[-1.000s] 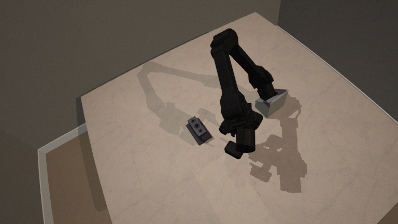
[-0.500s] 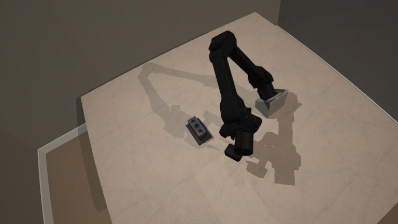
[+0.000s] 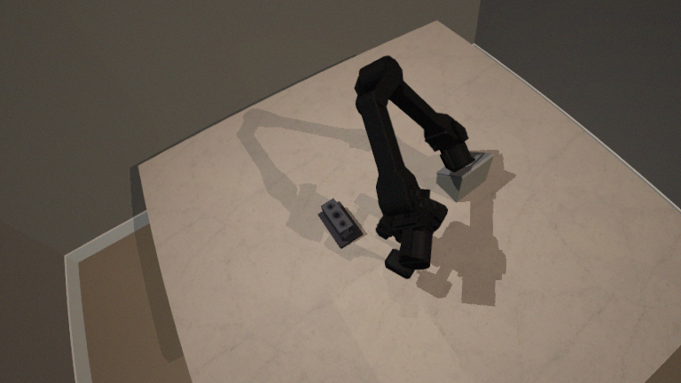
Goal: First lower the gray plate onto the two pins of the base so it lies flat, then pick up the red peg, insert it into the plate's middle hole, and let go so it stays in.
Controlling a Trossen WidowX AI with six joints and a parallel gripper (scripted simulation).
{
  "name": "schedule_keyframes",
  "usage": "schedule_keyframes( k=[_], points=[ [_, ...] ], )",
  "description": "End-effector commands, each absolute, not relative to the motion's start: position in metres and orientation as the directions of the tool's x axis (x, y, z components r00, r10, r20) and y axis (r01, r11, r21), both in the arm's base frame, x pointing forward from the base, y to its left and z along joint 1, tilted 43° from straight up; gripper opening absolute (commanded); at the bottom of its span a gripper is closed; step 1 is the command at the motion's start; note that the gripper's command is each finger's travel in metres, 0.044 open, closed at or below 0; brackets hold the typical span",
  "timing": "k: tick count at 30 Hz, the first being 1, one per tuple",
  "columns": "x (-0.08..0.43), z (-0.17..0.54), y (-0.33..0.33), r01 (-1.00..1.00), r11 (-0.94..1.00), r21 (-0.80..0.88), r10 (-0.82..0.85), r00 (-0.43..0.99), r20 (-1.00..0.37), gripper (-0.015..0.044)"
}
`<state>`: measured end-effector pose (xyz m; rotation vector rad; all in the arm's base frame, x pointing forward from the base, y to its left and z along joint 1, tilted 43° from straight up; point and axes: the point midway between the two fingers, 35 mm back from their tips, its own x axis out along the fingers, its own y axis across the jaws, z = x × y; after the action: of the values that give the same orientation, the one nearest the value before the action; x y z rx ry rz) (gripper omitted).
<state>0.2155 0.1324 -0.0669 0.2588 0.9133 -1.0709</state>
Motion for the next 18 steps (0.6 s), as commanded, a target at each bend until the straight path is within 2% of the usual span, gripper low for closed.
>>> schedule_keyframes(
  k=[1,11,18],
  points=[
    [0.2147,-0.0686,0.1297,0.836,0.493,-0.242,-0.648,0.168,-0.742,0.0309],
    [0.2147,-0.0686,0.1297,0.836,0.493,-0.242,-0.648,0.168,-0.742,0.0046],
    [0.2147,-0.0686,0.1297,0.836,0.493,-0.242,-0.648,0.168,-0.742,0.0]
  ],
)
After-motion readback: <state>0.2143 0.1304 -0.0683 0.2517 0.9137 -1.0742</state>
